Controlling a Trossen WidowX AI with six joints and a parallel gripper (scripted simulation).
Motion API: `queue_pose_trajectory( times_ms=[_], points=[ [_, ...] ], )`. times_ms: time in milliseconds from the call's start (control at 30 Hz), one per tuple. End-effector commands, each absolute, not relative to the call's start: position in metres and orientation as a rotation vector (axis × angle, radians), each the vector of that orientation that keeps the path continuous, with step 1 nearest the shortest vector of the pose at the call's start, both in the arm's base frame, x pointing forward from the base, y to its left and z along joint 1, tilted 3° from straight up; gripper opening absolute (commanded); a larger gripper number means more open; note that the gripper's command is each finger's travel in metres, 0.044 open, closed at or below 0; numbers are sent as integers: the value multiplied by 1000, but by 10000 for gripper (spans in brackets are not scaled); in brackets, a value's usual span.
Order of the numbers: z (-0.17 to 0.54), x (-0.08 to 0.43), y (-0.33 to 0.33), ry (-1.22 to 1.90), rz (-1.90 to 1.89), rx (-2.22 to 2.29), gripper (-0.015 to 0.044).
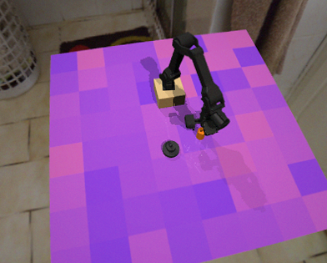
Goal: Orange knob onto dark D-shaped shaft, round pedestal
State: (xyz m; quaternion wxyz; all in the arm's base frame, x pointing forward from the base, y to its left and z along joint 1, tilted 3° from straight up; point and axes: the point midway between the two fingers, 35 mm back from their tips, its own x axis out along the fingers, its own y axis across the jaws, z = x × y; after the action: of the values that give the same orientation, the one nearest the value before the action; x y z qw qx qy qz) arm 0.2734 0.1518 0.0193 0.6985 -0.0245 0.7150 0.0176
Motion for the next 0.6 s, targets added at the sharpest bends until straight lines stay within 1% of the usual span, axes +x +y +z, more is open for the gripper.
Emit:
queue_pose_trajectory(
  times_ms=[0, 567],
  points=[
    [13, 272, 152, 1600, 40, -51, 440],
    [-15, 272, 152, 1600, 40, -51, 440]
  ],
)
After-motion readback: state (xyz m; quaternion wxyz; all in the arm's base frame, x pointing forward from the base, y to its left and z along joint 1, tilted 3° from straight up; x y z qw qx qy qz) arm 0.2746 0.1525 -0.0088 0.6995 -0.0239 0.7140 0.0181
